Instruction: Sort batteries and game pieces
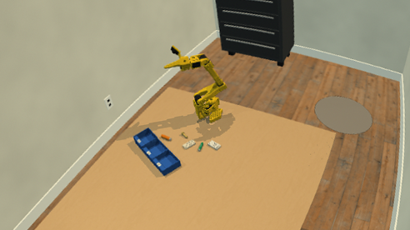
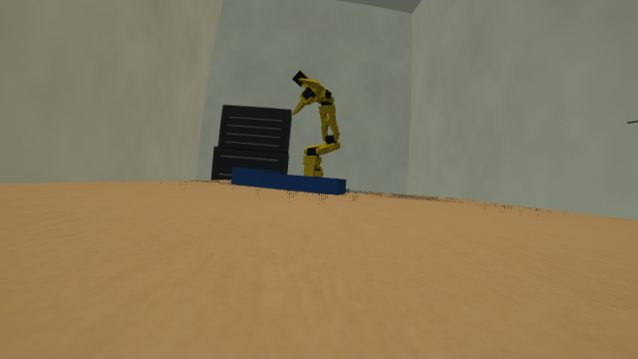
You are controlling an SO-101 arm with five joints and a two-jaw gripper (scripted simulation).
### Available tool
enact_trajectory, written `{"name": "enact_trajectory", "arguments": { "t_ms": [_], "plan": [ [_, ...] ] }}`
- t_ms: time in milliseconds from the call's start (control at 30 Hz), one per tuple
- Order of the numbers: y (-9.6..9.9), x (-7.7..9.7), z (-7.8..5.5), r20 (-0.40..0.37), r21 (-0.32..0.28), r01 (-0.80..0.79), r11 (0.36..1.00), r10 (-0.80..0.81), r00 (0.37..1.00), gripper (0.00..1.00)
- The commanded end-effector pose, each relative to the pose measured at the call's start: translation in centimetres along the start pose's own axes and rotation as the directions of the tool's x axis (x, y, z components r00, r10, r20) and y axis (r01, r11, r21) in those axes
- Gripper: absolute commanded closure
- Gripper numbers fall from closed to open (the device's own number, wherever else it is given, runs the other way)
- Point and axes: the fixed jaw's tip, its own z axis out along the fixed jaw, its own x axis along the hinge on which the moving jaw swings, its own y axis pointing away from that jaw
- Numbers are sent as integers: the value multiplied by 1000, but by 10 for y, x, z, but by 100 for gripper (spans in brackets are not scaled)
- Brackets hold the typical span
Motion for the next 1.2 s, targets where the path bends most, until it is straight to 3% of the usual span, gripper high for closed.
{"name": "enact_trajectory", "arguments": {
  "t_ms": [0, 533, 1033, 1167],
  "plan": [
    [0, 0, 0, 0, 0, -1, 1000, 1, 1000, 0],
    [0, 0, 0, 0, 0, -1, 1000, 1, 1000, 0],
    [-27, 36, 29, -219, 120, 153, 981, -124, 968, 0],
    [-29, 37, 27, -216, 125, 155, 980, -125, 968, 0]
  ]
}}
